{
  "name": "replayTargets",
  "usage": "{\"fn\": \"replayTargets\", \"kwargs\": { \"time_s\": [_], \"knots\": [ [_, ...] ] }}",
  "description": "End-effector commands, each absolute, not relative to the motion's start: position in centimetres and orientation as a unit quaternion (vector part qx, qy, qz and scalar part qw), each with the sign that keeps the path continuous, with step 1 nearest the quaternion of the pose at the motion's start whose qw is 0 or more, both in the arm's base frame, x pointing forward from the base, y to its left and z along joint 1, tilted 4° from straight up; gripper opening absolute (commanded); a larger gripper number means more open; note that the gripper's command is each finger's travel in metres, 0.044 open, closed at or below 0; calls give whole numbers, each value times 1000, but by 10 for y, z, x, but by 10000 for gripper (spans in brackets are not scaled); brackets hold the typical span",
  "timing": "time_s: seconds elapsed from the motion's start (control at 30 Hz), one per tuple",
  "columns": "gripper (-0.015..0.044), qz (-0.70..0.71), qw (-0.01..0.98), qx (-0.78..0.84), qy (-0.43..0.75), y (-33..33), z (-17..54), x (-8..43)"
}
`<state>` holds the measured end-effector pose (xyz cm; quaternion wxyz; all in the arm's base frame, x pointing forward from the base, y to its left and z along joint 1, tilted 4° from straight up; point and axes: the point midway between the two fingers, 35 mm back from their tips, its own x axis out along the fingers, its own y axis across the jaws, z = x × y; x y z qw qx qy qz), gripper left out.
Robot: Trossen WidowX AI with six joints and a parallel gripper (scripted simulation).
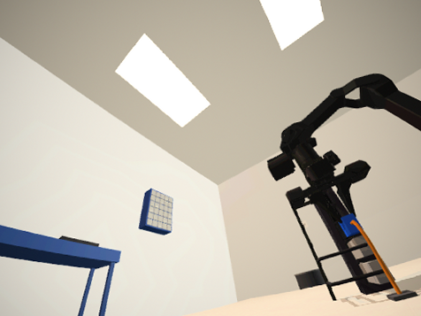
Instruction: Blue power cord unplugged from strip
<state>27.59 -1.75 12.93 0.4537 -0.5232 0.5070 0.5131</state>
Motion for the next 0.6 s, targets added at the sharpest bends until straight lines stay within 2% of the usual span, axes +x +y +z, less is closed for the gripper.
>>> {"fn": "replayTargets", "kwargs": {
  "time_s": [0.0,0.53,0.57],
  "knots": [
    [0,528,461,-517,491,5,129,276],
    [0,529,461,-517,491,31,128,273],
    [26,530,459,-517,492,24,128,273]
  ]
}}
